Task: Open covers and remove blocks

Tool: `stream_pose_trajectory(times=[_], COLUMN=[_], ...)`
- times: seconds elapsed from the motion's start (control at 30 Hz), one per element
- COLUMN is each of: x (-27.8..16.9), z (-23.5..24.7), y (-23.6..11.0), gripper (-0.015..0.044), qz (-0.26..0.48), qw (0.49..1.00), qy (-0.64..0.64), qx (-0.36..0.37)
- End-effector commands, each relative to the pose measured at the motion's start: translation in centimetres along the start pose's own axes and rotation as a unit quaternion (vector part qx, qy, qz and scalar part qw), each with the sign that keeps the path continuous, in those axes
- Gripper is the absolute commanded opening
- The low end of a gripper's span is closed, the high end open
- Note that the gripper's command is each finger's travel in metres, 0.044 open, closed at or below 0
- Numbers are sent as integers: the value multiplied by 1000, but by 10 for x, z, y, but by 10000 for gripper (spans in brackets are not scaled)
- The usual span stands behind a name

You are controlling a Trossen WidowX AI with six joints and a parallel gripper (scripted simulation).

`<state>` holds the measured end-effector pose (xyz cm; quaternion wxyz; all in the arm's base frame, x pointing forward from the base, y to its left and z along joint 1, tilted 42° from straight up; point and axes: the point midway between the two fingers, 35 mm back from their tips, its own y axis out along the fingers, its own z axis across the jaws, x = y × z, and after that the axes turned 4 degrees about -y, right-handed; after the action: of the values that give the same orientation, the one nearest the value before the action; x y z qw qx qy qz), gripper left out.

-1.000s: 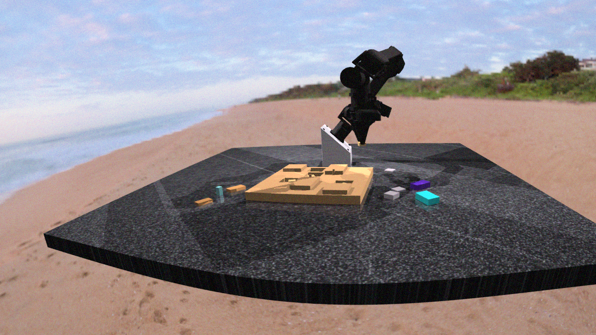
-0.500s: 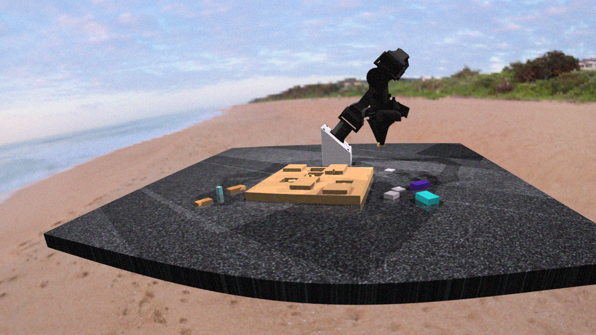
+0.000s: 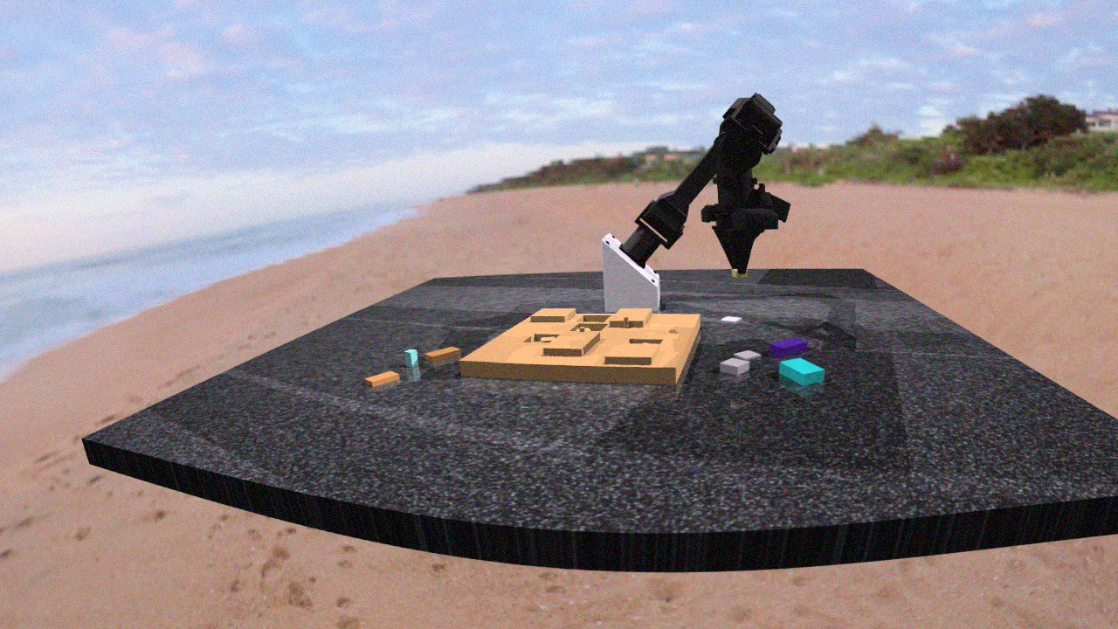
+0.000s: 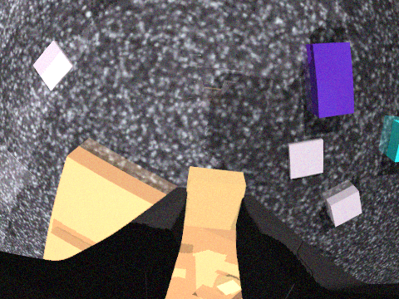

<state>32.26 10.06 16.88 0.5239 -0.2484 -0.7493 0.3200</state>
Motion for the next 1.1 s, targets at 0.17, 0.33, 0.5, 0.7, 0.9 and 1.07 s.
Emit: stream_pose_trajectory(times=[0.17,0.33,0.5,0.7,0.9,1.07], x=[0,-1,-1,-1,-1,-1], z=[-1,-2,-3,-3,-4,-3], y=[13,22,30,40,49,58], gripper=[80,80,80,80,80,80], qz=[-1,0,0,0,0,0], qw=[1000,1000,1000,1000,1000,1000], qy=[3,3,3,3,3,3], qx=[1,1,1,1,1,1])
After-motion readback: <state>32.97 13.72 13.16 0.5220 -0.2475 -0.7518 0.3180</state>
